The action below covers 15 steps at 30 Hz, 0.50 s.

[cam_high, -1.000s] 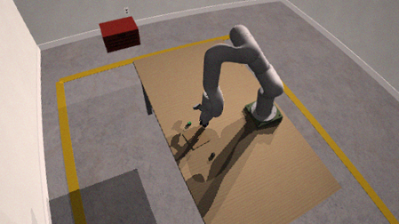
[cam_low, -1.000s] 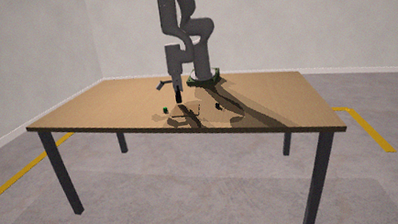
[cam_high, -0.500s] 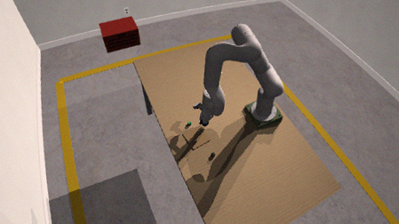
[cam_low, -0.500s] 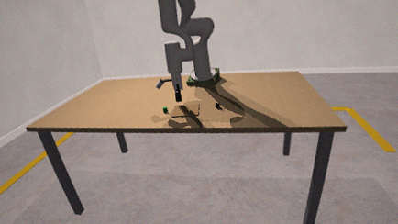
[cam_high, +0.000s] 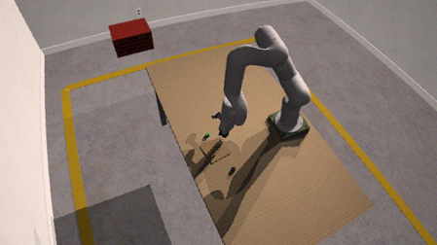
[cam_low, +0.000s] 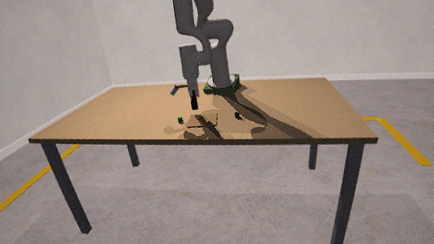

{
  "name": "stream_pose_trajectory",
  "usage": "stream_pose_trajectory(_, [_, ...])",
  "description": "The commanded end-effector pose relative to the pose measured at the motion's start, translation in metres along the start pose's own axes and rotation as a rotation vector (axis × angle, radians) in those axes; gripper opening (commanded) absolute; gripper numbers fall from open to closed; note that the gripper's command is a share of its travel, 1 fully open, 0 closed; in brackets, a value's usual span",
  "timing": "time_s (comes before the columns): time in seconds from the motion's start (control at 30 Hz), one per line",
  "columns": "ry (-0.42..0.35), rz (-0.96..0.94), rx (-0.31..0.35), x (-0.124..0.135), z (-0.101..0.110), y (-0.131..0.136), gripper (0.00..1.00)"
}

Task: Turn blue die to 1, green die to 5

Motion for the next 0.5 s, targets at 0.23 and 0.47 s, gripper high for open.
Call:
stream_pose_trajectory(0.23, [-0.014,0.000,0.002,-0.0006,0.0049,-0.0008,0.15])
stream_pose_trajectory(0.47, [-0.014,0.000,0.001,-0.0005,0.0078,-0.0008,0.15])
Point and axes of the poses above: the point where the finger pads meet when closed, its own z axis back along the fingers, its own y axis across the jaws, x = y × z, the point moved 1 cm from there along z, back along the fingers, and after that the axes turned 15 degrees about -z, right-handed, at the moved point
